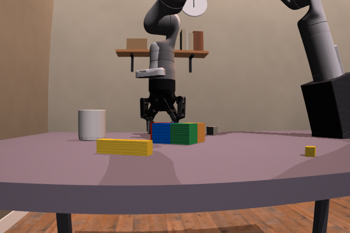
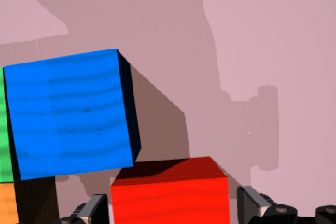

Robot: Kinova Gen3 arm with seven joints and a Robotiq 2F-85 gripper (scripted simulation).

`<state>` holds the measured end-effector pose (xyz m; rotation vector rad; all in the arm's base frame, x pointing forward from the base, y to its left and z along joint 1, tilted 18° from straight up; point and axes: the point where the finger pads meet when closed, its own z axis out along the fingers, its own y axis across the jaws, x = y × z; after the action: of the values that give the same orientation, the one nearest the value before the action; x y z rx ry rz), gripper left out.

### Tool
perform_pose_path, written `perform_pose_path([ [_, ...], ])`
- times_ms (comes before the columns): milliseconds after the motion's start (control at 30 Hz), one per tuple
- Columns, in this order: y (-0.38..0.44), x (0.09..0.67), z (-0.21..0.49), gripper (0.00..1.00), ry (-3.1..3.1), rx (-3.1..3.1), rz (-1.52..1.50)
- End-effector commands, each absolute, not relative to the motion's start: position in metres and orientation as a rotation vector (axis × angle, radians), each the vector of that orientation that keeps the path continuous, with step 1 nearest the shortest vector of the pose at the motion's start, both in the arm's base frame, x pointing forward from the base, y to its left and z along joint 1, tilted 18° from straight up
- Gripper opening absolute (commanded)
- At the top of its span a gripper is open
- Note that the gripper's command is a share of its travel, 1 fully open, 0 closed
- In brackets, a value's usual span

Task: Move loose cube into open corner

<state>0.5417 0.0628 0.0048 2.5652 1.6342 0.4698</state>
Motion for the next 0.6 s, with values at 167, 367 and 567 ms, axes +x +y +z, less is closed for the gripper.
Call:
perform_pose_path([
  [167, 0.062, 0.545, 0.006, 0.82, 1.641, 2.552, 0.479],
  [367, 0.061, 0.544, 0.010, 0.82, 1.641, 2.552, 0.479],
  [567, 0.060, 0.539, 0.017, 0.82, 1.640, 2.555, 0.475],
])
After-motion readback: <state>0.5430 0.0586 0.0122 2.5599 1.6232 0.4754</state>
